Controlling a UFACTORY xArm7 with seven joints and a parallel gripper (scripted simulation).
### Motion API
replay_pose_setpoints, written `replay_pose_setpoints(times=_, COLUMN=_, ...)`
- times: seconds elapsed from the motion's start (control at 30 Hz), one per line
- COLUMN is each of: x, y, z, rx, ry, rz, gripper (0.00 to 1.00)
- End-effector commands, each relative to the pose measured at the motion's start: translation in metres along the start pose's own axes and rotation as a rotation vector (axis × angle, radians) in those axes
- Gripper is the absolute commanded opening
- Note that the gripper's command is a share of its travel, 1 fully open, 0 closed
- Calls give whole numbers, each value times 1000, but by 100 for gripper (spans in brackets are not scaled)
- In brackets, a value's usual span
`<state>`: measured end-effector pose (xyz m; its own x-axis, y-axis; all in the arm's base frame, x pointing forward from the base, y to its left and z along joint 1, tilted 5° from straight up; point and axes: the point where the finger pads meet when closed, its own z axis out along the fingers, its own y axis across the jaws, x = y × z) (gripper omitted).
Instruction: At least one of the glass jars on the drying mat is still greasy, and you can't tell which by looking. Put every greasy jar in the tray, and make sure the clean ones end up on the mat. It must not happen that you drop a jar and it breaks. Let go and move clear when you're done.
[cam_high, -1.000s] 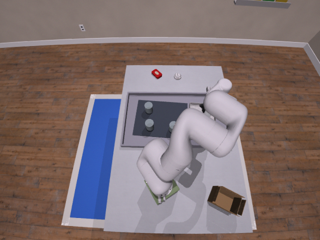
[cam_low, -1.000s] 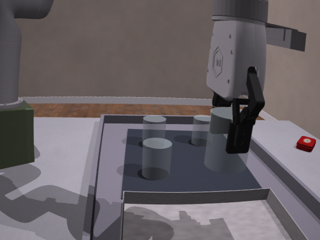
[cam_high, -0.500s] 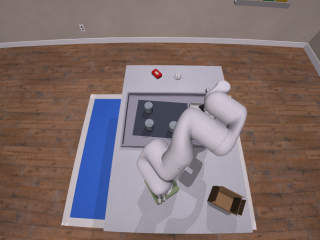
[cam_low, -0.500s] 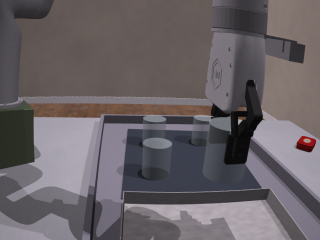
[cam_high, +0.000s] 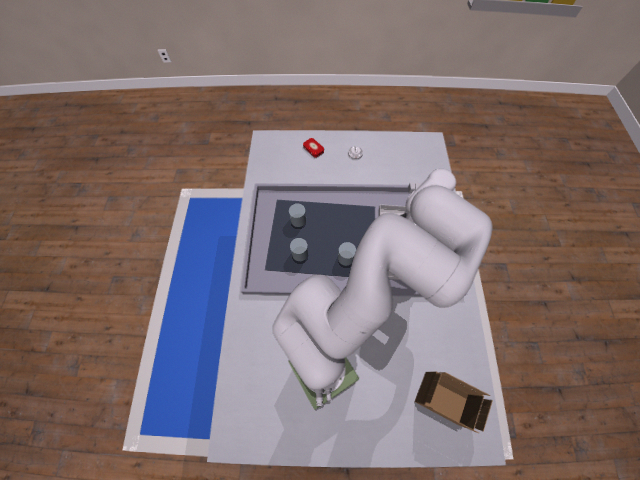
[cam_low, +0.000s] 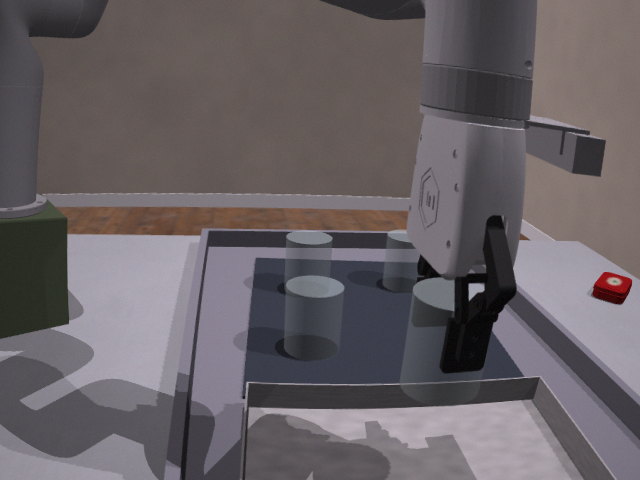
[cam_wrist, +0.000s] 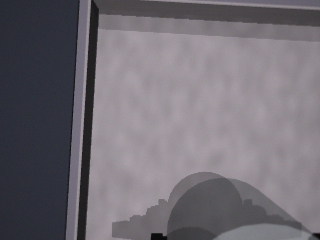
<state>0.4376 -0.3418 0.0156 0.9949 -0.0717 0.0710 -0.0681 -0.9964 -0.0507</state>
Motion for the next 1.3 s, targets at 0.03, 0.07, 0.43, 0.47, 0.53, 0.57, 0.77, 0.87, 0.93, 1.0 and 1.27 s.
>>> replay_pose_setpoints(times=0.03, x=2, y=1, z=11, rx=-3, ry=4, rz=0, gripper=0)
replay_pose_setpoints(times=0.07, x=2, y=1, z=14, rx=-3, ry=4, rz=0, gripper=0)
replay_pose_setpoints(times=0.43, x=2, y=1, z=38, rx=-3, ry=4, rz=0, gripper=0)
replay_pose_setpoints(times=0.47, x=2, y=1, z=40, rx=-3, ry=4, rz=0, gripper=0)
replay_pose_setpoints(times=0.53, x=2, y=1, z=45, rx=-3, ry=4, rz=0, gripper=0)
replay_pose_setpoints(times=0.57, x=2, y=1, z=48, rx=-3, ry=4, rz=0, gripper=0)
replay_pose_setpoints(times=0.77, x=2, y=1, z=56, rx=-3, ry=4, rz=0, gripper=0)
replay_pose_setpoints(times=0.87, x=2, y=1, z=56, rx=-3, ry=4, rz=0, gripper=0)
replay_pose_setpoints(times=0.93, x=2, y=1, z=56, rx=-3, ry=4, rz=0, gripper=0)
replay_pose_setpoints(times=1.0, x=2, y=1, z=58, rx=-3, ry=4, rz=0, gripper=0)
replay_pose_setpoints(times=1.27, x=2, y=1, z=69, rx=-3, ry=4, rz=0, gripper=0)
